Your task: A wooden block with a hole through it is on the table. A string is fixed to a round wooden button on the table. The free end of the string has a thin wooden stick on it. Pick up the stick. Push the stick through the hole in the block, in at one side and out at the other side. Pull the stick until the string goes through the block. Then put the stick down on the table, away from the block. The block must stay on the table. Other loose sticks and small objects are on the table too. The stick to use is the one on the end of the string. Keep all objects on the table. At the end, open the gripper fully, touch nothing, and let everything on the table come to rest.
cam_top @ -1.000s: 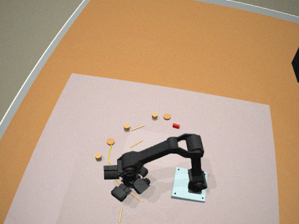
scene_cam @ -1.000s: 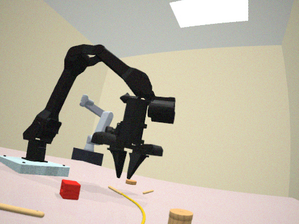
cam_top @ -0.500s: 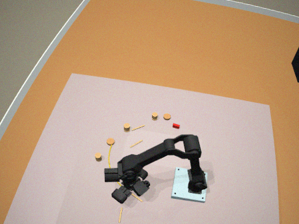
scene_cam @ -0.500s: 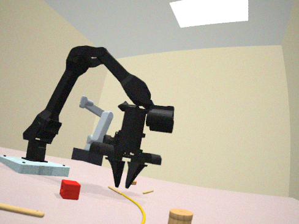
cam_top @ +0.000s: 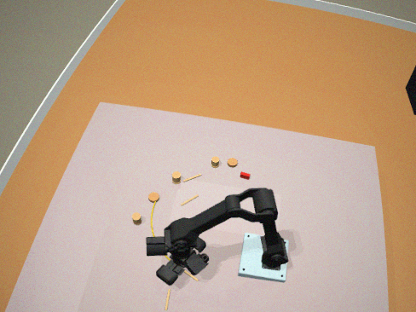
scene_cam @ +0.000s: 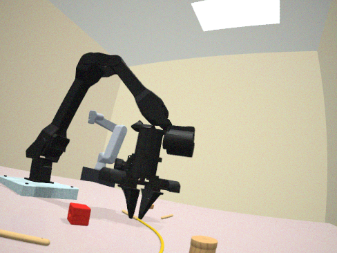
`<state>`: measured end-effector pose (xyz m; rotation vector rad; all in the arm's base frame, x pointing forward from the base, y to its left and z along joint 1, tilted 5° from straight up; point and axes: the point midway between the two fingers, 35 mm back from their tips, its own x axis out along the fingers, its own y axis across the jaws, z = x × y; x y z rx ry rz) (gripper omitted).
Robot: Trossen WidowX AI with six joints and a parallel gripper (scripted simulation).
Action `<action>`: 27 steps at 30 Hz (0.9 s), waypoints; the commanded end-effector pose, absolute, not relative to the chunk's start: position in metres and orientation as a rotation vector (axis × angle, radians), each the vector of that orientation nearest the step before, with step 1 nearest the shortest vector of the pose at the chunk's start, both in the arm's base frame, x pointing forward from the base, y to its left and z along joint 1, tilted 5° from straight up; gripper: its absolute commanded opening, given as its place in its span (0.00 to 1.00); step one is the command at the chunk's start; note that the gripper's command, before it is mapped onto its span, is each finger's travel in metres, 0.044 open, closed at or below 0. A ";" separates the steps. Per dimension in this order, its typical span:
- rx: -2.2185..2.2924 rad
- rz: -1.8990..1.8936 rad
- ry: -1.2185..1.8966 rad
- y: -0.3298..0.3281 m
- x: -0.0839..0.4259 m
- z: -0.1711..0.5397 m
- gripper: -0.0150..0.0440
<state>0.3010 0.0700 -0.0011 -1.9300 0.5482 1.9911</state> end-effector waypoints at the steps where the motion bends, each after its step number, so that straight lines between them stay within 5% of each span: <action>1: -1.930 1.991 0.548 0.070 0.301 -0.001 0.29; 27: -1.930 1.991 0.548 0.071 0.303 0.020 0.25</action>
